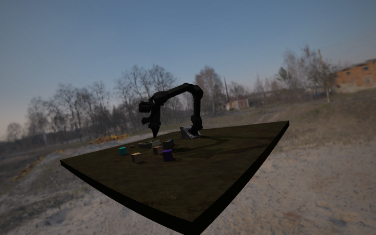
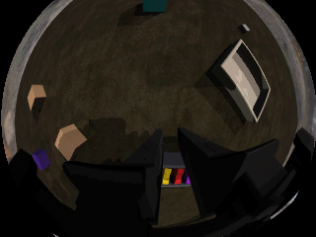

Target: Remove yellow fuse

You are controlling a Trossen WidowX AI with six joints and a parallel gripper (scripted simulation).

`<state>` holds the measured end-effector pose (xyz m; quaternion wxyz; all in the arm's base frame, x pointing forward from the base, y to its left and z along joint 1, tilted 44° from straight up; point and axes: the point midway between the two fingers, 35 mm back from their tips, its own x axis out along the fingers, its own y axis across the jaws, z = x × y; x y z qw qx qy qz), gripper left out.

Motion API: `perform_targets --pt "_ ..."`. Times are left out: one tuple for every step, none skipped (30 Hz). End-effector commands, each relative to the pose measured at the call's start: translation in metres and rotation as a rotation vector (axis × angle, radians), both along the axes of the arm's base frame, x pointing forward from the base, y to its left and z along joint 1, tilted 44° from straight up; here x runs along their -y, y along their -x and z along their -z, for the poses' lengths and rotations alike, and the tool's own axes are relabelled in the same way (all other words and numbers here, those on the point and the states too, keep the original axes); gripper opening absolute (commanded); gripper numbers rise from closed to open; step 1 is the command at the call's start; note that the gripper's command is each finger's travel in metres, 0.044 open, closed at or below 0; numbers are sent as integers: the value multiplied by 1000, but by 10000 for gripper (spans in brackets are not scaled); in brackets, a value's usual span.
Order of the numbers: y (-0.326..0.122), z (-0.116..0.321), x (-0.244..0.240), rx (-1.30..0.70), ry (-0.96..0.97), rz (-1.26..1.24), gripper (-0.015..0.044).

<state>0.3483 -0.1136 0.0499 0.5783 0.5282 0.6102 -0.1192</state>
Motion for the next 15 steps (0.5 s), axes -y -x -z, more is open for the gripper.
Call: perform_targets --pt "42 -35 -40 -151 -226 62 66" --pt "43 -37 -41 -157 -234 64 66" --pt "43 -37 -41 -157 -234 65 66" --pt "43 -37 -41 -157 -234 65 66" --pt "43 -37 -41 -157 -234 65 66" --pt "43 -37 -41 -157 -234 65 66" --pt "43 -37 -41 -157 -234 65 66" --pt "43 -37 -41 -157 -234 65 66" --pt "43 -36 -40 -157 -234 65 66" --pt "43 -35 -39 -157 -234 65 66" --pt "43 -35 -39 -157 -234 65 66" --pt "43 -35 -39 -157 -234 65 66" --pt "43 -34 -40 -157 -234 65 66" --pt "43 -34 -40 -157 -234 65 66" --pt "43 -33 -40 -157 -234 65 66"
